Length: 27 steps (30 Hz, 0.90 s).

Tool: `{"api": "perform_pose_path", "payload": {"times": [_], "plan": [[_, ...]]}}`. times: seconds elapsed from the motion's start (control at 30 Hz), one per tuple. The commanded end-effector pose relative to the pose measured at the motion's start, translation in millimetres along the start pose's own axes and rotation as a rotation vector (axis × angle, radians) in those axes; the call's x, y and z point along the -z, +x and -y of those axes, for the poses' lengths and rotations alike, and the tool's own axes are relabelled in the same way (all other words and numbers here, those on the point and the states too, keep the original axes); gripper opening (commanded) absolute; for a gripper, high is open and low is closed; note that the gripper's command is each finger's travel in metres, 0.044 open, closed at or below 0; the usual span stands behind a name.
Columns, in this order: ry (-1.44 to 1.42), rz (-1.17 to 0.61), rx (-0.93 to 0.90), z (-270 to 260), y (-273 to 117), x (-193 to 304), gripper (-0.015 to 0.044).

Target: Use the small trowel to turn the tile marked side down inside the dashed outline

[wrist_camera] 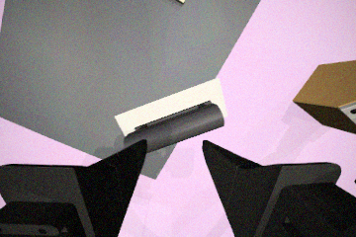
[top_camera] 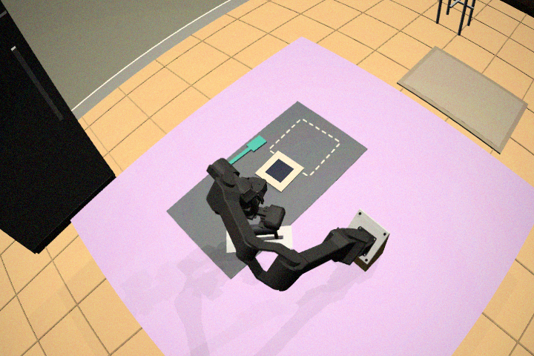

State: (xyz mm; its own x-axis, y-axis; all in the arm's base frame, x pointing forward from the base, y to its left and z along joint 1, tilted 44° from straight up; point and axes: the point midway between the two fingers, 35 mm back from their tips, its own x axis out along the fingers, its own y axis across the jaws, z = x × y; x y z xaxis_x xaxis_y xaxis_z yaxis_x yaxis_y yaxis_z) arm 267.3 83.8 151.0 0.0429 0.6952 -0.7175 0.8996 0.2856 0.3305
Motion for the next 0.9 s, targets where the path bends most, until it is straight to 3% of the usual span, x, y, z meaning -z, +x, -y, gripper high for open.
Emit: {"api": "perform_pose_path", "payload": {"times": [0.0, 0.87], "plan": [[0.125, -0.003, -0.003, -0.4, -0.7, 0.7, 0.027], [1.033, -0.004, -0.001, -0.5, -0.9, 0.7, 0.027]]}}
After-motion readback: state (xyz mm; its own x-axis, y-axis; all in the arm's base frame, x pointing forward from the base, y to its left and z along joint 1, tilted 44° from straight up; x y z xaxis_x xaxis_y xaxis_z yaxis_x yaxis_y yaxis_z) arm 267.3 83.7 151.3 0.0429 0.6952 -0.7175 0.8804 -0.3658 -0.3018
